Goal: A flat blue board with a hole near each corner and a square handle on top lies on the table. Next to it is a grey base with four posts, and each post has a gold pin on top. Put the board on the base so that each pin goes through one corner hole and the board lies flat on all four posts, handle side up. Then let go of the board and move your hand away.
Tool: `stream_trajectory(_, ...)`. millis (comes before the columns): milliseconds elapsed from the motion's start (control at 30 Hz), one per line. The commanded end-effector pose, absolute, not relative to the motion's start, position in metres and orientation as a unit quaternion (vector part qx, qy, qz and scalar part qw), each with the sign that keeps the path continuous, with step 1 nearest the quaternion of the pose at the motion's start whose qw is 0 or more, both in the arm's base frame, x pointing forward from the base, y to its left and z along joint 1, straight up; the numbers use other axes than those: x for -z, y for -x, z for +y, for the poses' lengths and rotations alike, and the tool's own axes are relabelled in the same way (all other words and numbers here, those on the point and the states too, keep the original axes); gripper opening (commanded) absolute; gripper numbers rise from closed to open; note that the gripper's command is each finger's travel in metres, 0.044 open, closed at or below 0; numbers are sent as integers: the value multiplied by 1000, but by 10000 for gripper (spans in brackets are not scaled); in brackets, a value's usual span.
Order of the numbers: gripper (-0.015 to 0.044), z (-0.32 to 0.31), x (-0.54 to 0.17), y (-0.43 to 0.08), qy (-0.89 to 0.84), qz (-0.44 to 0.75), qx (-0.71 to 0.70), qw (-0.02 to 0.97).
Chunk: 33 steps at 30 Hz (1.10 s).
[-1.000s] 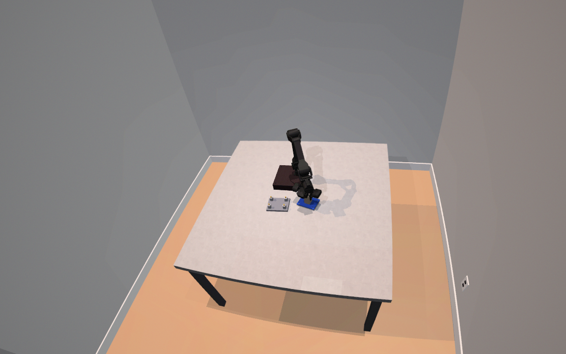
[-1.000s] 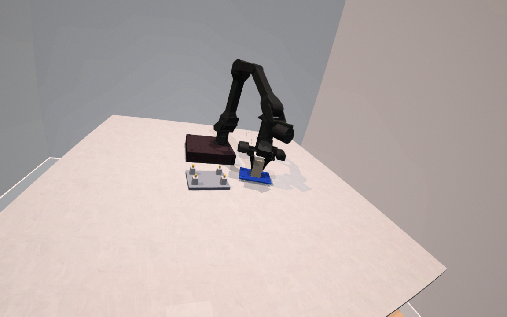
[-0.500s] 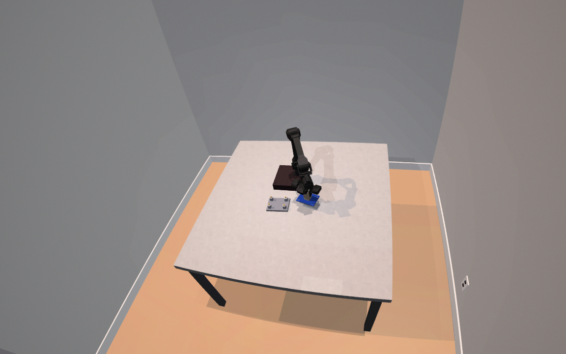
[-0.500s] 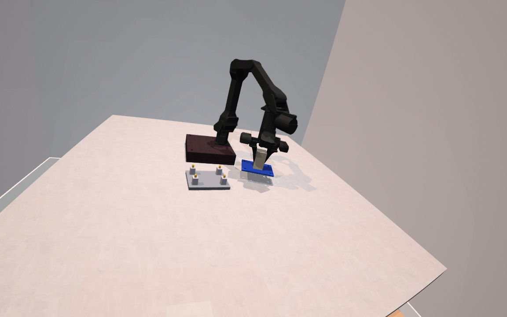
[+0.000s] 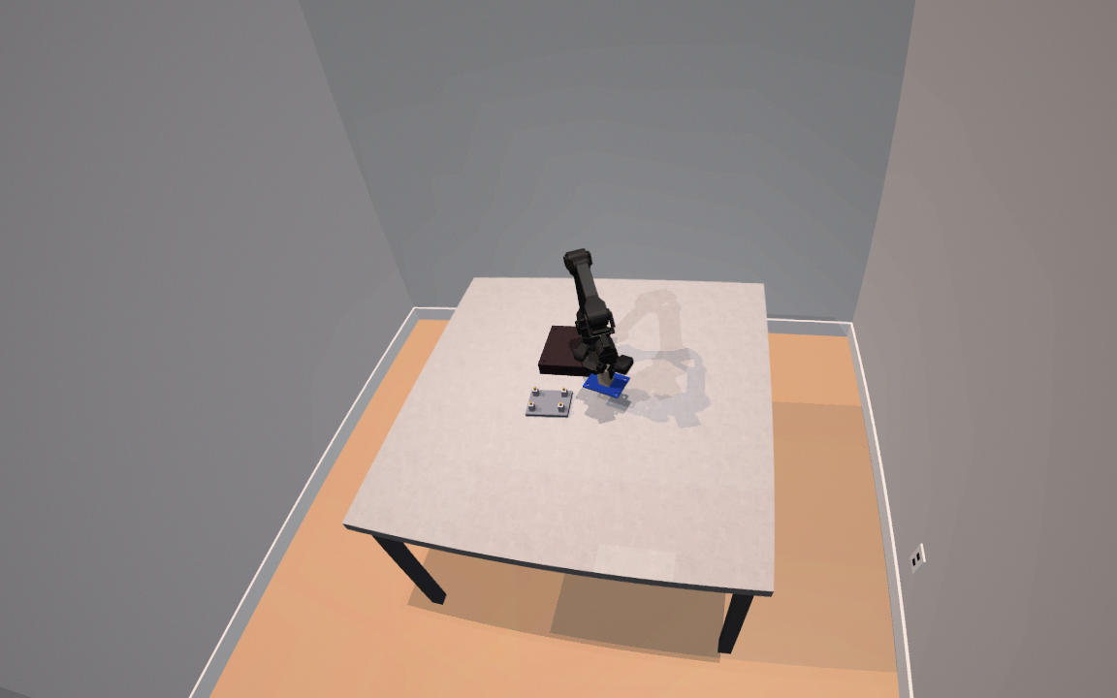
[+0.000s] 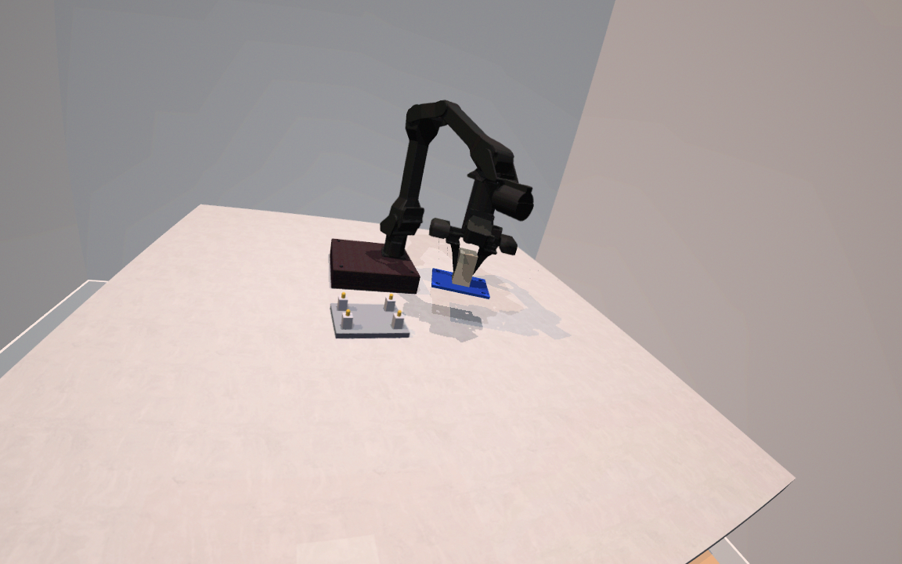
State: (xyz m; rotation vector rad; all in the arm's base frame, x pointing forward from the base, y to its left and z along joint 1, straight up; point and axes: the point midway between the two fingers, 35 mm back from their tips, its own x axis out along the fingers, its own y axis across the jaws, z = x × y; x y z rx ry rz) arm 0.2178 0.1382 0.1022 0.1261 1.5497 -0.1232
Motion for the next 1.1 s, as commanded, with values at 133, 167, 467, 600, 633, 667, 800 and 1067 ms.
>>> stream_trajectory(133,0,133,-108,-223,-55,698,50,712)
stream_trajectory(167,0,131,-108,-225,-53,699,49,712)
stream_trajectory(467,0,113,-108,-237,-36,698,36,714)
stream_trajectory(600,0,104,-108,-242,-28,698,31,715)
stream_trajectory(633,0,101,-108,-244,-26,698,30,715)
stream_trajectory(667,0,99,-109,-245,-25,698,28,715)
stream_trajectory(800,0,91,-109,-250,-18,698,22,715)
stream_trajectory(1067,0,74,-109,-259,-5,699,10,715)
